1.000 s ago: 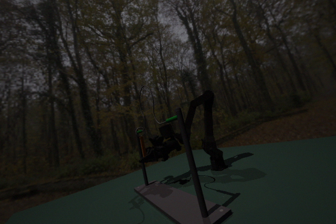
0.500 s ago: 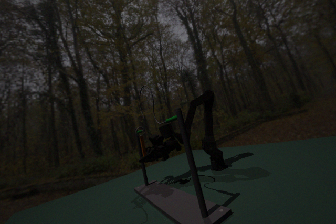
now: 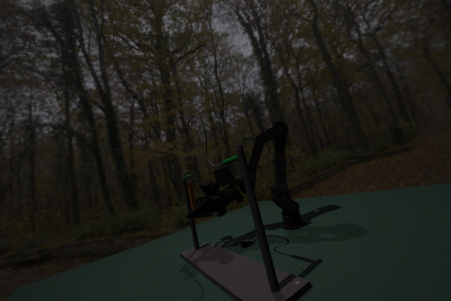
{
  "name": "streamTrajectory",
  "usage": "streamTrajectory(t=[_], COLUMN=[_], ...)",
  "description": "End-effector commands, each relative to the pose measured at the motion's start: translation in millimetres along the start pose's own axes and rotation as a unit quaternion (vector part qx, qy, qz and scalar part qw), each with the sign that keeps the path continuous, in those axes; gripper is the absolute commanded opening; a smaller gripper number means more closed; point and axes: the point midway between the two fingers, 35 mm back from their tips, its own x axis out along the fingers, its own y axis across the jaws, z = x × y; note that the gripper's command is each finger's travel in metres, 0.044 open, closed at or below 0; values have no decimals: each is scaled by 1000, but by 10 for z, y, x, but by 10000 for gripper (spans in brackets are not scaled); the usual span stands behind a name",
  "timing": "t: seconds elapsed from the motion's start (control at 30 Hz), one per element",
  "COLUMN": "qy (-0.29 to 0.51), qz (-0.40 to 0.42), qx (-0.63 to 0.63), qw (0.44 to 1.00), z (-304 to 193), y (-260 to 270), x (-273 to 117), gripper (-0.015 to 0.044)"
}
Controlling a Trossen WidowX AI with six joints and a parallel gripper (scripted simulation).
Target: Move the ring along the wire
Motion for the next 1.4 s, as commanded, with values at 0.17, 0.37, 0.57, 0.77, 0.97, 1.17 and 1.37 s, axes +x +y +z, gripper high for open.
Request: streamTrajectory(t=[0.17, 0.37, 0.57, 0.77, 0.97, 1.17, 1.37], qy=[1, 2, 3, 3, 4, 4, 5], qz=[-1, 0, 0, 0, 2, 5, 10], qx=[1, 2, 4, 7, 16, 33, 58], qw=[1000, 1000, 1000, 1000, 1000, 999, 998], z=[10, 12, 13, 14, 16, 19, 27], y=[80, 141, 204, 272, 353, 454, 569], x=[0, 1, 2, 2, 3, 3, 3], gripper=[-150, -150, -150, -150, -150, -150, -150])
